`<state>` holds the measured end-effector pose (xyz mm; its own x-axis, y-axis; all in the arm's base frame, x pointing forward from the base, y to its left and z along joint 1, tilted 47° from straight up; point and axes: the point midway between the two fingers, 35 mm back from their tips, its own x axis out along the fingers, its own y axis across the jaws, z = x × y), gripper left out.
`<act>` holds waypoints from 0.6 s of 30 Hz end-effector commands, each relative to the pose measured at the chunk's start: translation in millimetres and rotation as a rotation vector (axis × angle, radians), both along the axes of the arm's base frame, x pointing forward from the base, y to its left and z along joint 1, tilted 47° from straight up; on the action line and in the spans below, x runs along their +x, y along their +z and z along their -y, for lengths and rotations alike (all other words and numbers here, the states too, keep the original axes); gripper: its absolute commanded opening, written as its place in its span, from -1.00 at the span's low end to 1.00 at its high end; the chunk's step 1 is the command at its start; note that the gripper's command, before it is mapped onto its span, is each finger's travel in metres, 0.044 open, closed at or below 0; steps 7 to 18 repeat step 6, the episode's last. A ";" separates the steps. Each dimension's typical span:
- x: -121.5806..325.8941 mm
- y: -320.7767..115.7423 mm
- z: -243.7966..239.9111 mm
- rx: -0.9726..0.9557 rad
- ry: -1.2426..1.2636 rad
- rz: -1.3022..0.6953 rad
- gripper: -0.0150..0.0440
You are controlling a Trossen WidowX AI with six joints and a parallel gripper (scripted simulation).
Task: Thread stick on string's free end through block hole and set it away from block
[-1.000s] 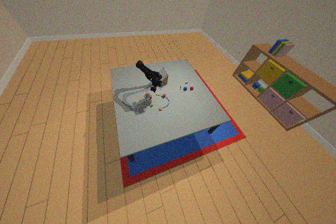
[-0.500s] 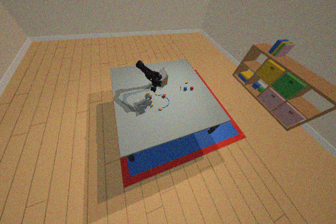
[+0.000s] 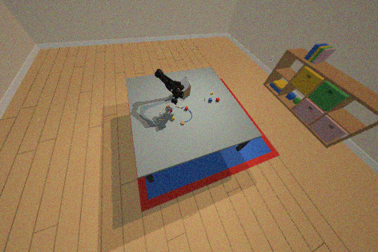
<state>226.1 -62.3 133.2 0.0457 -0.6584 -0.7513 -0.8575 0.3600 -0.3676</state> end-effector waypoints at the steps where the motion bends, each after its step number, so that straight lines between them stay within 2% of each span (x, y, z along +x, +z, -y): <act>1: 0.0 0.0 0.0 0.000 0.000 0.000 1.00; 18: 0.0 0.0 0.0 0.000 0.000 0.000 1.00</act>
